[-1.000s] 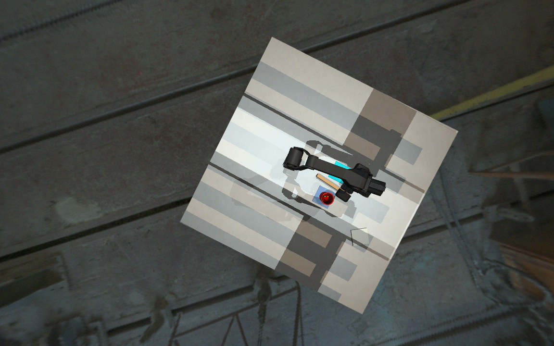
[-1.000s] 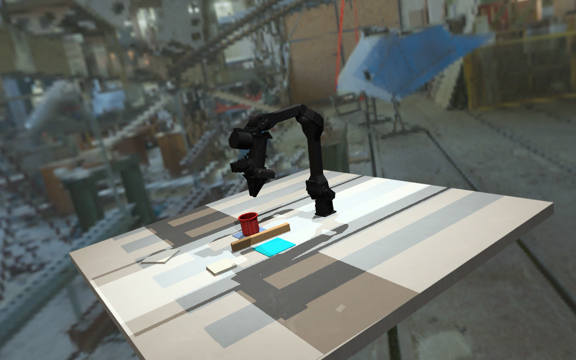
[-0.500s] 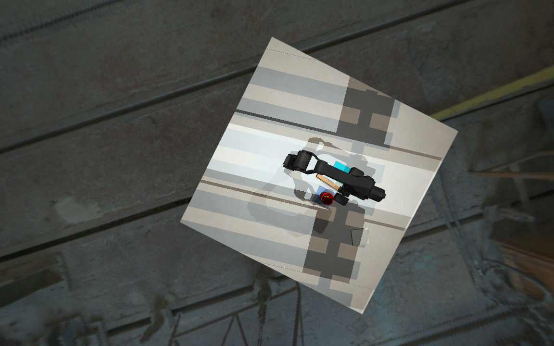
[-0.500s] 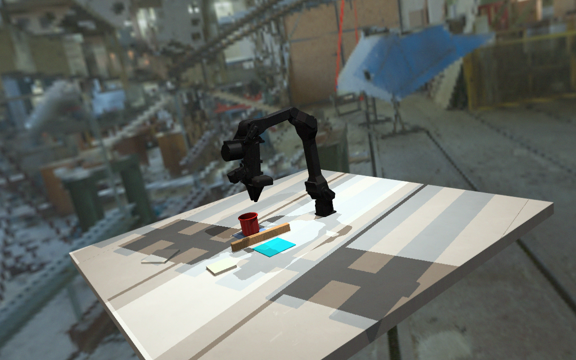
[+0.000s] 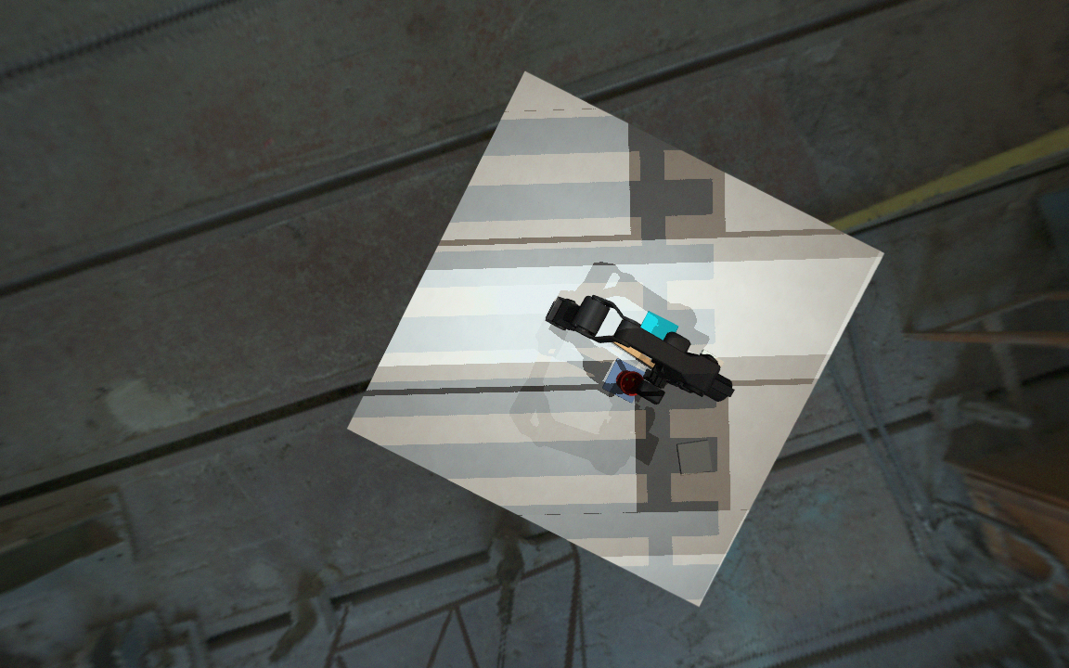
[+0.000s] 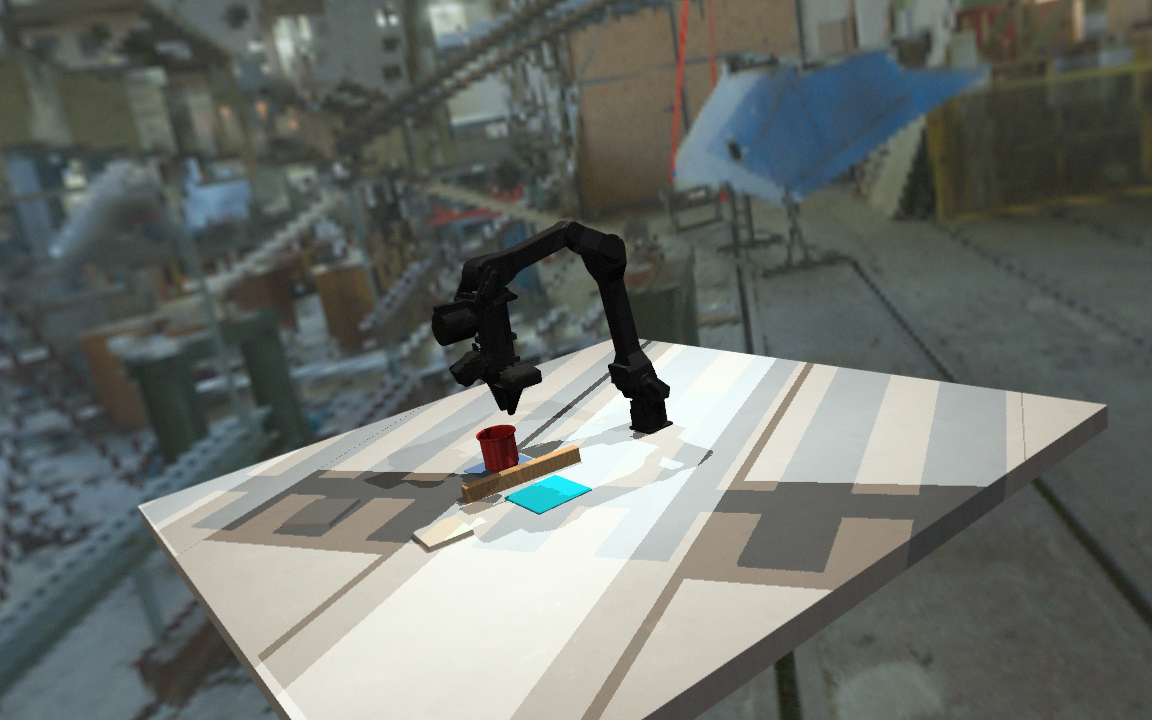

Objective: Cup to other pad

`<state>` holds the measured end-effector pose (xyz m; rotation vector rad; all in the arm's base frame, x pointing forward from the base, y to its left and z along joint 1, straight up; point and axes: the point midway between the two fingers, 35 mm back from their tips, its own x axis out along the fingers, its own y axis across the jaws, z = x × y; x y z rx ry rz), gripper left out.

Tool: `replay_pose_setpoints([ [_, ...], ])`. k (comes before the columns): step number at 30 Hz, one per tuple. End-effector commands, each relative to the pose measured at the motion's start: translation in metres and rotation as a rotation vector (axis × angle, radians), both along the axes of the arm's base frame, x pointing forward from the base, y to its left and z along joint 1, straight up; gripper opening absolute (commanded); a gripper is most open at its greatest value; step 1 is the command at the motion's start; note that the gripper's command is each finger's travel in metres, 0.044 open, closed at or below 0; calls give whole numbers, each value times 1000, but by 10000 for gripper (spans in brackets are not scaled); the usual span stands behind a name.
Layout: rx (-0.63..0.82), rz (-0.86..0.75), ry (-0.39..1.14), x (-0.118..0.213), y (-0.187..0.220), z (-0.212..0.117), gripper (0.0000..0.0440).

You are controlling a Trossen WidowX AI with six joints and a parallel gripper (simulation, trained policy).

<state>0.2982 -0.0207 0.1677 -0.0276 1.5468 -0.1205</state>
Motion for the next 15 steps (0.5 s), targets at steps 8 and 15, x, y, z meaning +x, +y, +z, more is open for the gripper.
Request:
replay_pose_setpoints([
  [8, -9, 30, 65, -4, -20, -29, 160],
  [15, -4, 58, 98, -6, -30, -48, 171],
])
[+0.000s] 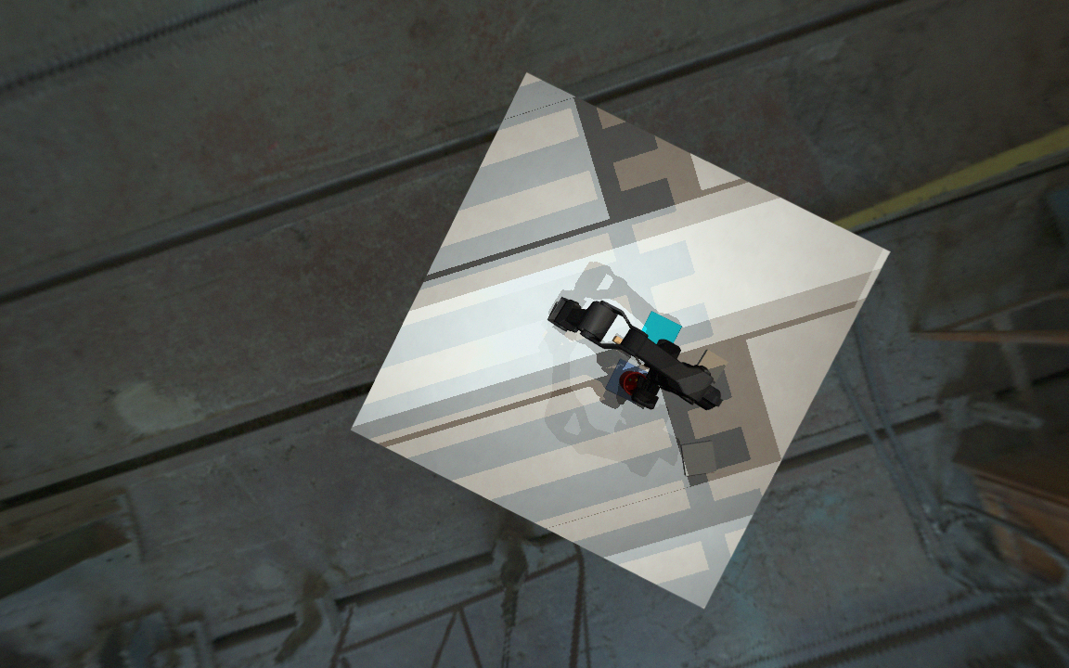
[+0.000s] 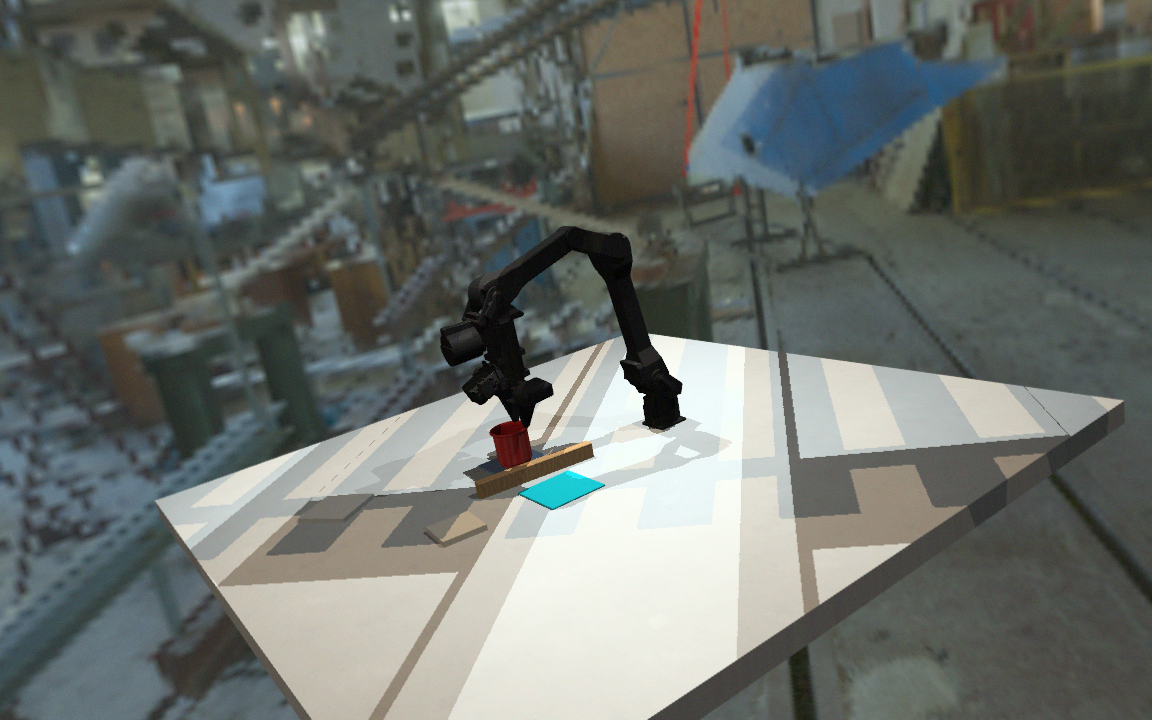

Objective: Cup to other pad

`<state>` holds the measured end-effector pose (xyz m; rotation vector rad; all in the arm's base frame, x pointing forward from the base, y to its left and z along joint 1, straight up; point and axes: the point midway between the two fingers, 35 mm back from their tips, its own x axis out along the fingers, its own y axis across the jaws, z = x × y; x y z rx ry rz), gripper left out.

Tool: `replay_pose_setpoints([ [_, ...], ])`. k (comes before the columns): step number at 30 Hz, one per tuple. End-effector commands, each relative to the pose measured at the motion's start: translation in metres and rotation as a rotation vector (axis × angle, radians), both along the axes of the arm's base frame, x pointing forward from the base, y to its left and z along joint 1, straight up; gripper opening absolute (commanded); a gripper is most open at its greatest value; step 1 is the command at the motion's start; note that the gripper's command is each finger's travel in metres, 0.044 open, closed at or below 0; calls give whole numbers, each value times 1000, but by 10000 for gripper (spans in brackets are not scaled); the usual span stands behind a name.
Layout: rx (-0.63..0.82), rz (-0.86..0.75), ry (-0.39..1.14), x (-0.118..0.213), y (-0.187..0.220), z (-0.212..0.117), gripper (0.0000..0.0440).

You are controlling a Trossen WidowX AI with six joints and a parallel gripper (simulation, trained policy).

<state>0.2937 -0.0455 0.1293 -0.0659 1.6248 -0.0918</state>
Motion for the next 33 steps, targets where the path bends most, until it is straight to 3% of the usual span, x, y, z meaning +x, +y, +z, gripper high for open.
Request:
replay_pose_setpoints([
  [1, 1, 24, 23, -2, -6, -13, 171],
  [16, 40, 167, 77, -7, -18, -65, 179],
  [18, 46, 198, 78, -6, -18, -71, 152],
  [24, 57, 298, 93, -9, -21, -81, 6],
  [33, 70, 419, 83, -5, -22, -72, 0],
])
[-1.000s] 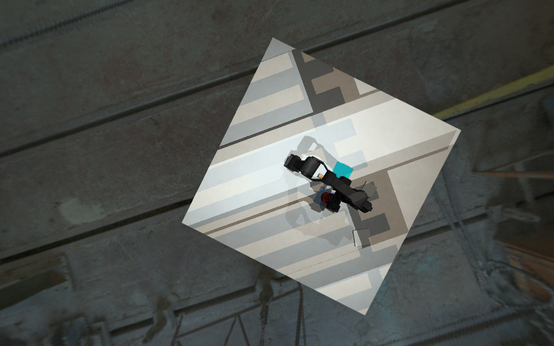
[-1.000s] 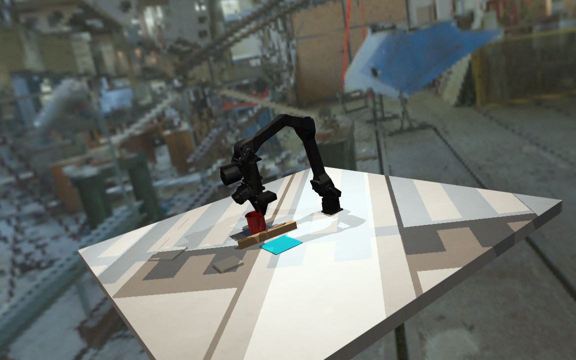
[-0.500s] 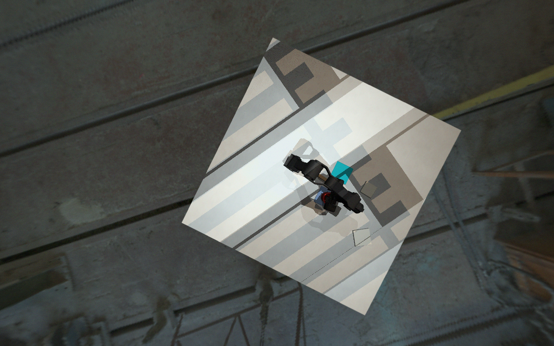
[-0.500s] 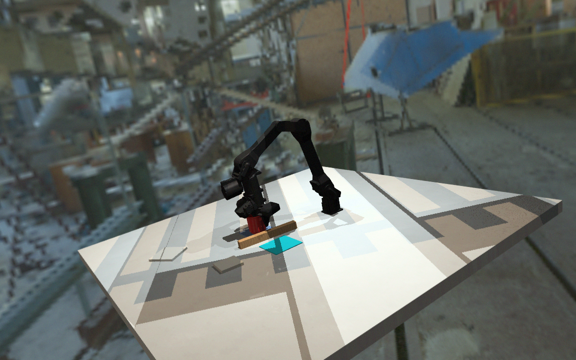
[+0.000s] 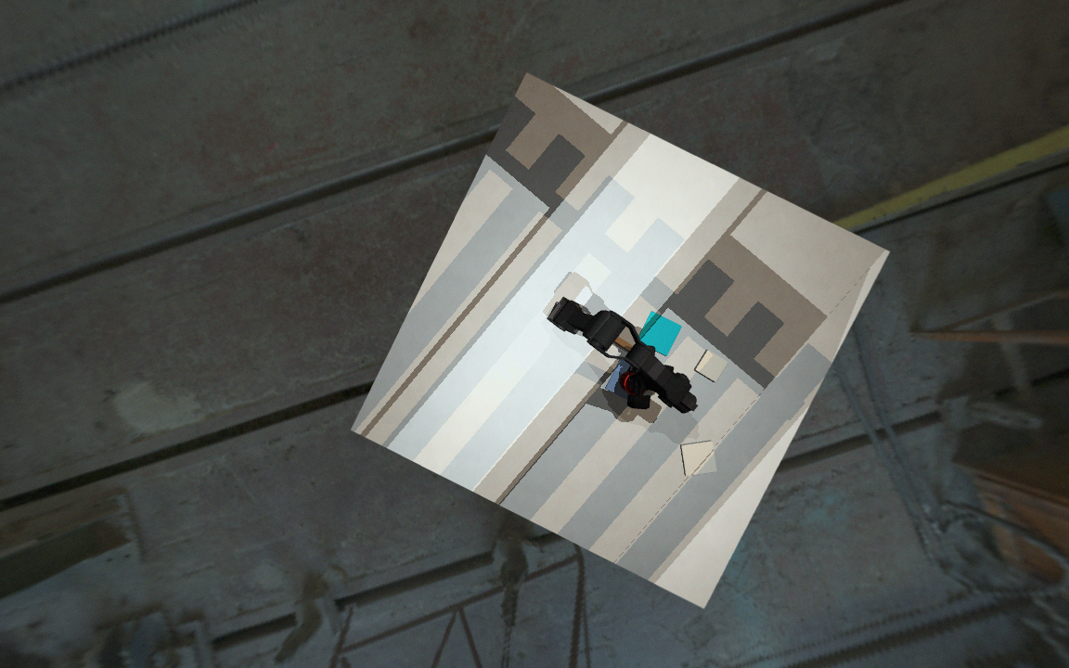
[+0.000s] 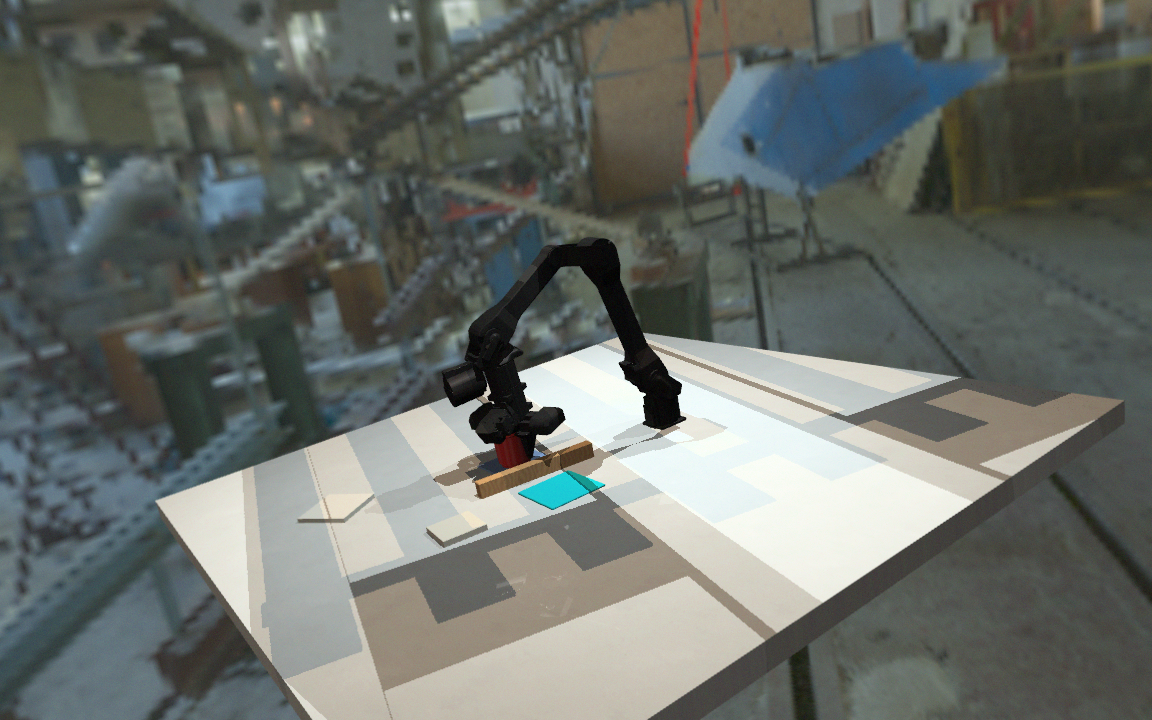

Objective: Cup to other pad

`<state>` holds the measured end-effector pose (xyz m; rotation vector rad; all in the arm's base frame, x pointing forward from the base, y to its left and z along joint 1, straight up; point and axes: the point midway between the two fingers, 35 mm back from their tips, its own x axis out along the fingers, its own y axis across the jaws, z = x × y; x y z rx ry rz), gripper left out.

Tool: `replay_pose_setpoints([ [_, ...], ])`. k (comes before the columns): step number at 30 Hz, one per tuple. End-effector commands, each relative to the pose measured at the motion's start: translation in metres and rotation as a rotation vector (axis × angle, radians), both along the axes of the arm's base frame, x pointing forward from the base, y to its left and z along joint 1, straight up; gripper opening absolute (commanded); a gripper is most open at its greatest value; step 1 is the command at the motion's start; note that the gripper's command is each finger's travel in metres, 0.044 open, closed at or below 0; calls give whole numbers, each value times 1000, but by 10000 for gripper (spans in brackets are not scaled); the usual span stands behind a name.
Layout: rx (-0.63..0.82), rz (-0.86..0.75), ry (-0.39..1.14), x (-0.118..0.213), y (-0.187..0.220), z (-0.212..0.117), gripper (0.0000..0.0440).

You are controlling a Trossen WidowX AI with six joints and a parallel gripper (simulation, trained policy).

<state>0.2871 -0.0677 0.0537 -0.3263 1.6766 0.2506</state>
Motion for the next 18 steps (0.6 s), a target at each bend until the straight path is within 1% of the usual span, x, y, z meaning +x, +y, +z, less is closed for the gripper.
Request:
replay_pose_setpoints([
  [1, 13, 58, -7, 2, 0, 6, 0],
  [18, 19, 201, -71, 18, 11, 46, 0],
])
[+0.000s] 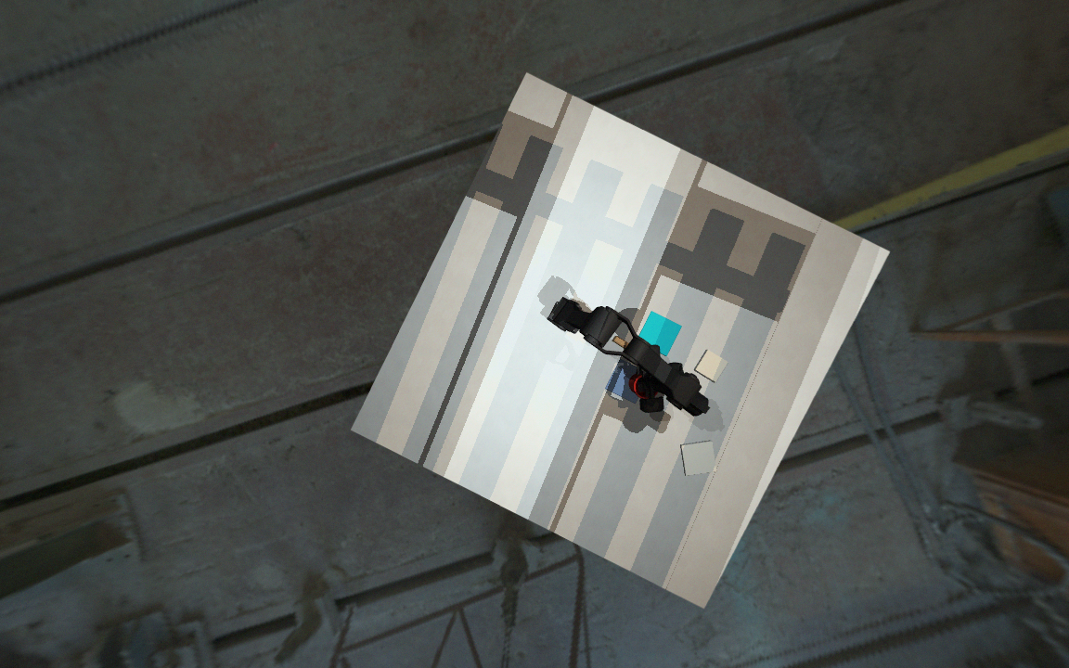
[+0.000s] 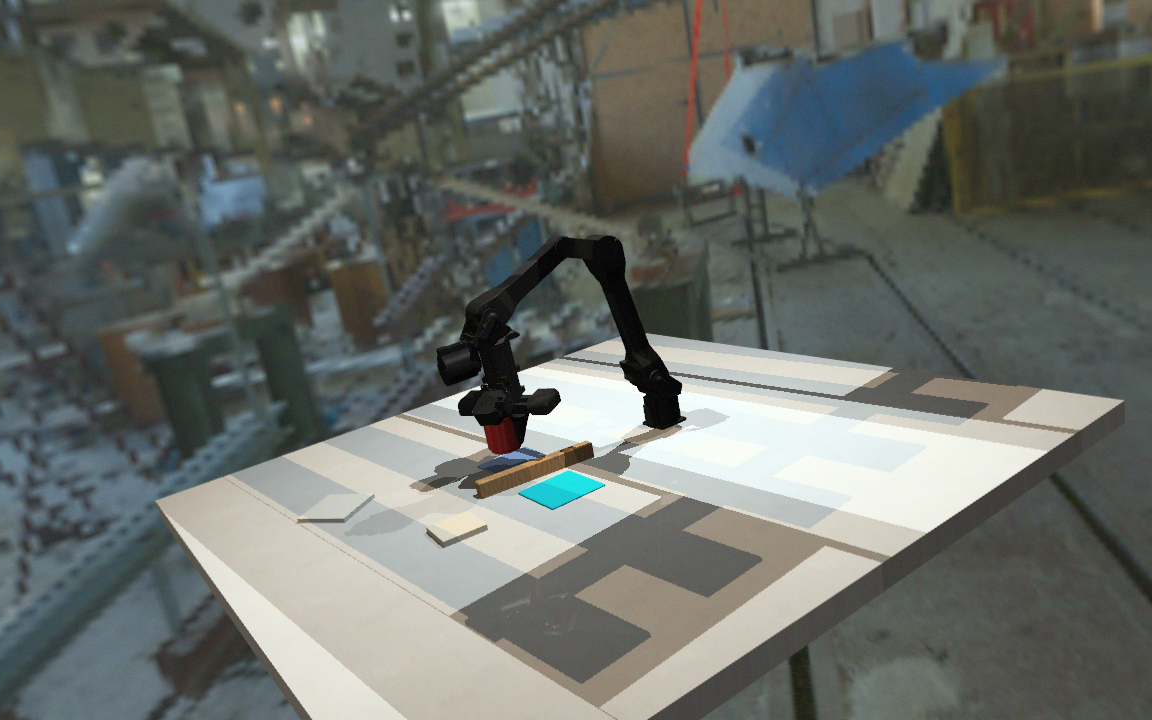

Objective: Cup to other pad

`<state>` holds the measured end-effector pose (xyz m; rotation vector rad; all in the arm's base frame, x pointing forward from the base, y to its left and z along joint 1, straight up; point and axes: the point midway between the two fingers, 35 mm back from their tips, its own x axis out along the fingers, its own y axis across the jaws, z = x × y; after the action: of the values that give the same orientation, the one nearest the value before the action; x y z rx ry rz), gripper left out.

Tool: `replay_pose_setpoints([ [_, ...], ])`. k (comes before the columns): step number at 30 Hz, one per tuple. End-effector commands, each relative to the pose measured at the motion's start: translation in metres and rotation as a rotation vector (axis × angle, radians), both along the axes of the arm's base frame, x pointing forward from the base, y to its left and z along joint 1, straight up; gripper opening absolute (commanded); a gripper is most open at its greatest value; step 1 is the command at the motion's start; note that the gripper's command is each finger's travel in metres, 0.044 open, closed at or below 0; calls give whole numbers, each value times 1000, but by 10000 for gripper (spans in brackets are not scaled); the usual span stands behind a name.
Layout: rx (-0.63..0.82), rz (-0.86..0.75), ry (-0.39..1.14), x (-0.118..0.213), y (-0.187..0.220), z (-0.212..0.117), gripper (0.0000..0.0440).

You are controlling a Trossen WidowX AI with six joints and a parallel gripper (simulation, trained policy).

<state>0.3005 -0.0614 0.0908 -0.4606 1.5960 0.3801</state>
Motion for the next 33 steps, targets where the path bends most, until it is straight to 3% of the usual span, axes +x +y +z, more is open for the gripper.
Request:
replay_pose_setpoints([
  [1, 3, 36, -23, 6, 6, 12, 0],
  [17, 6, 134, -104, 25, 47, 37, 0],
  [33, 24, 228, -172, 37, 106, 36, 0],
])
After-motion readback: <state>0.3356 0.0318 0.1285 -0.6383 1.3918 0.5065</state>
